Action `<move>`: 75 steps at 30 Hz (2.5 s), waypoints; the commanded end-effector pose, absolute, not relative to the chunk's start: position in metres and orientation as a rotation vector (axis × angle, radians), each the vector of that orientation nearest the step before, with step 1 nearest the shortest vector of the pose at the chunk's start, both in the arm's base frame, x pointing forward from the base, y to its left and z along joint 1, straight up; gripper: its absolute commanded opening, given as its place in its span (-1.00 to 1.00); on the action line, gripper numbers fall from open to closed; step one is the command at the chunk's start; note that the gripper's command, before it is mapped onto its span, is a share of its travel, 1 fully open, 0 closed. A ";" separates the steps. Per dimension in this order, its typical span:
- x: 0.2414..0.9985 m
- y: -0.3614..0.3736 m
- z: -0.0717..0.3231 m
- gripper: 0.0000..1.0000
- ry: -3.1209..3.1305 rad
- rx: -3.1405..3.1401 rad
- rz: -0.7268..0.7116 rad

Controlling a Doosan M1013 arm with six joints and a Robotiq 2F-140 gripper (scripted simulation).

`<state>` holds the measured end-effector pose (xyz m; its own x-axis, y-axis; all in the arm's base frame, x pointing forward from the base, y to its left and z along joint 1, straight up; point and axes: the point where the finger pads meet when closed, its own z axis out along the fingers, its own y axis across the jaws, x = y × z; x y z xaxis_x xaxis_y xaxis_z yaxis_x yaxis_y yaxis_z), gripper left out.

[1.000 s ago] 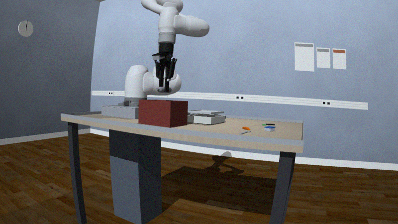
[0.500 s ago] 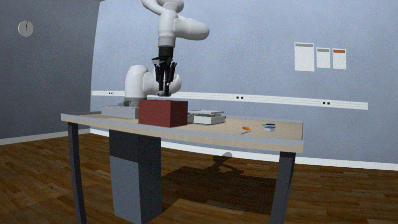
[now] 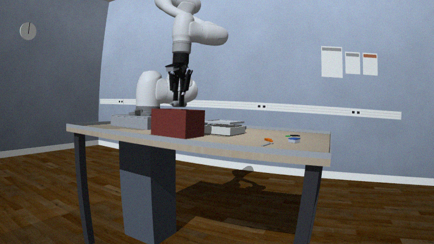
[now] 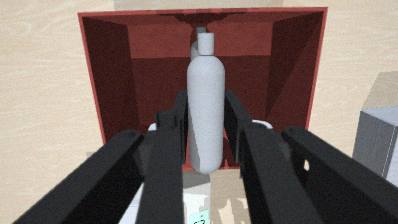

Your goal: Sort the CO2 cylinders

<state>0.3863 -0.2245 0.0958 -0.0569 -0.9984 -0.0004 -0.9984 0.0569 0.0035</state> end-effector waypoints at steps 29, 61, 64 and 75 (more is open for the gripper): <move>0.387 -0.225 0.096 -0.22 -2.283 2.156 -0.003; 0.387 -0.225 0.128 -0.22 -2.283 2.156 -0.003; 0.387 -0.225 0.131 -0.22 -2.283 2.156 -0.003; 0.387 -0.225 0.136 -0.22 -2.283 2.156 -0.003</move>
<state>0.3865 -0.2245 0.1357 -0.0570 -0.9984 -0.0004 -0.9984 0.0570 0.0035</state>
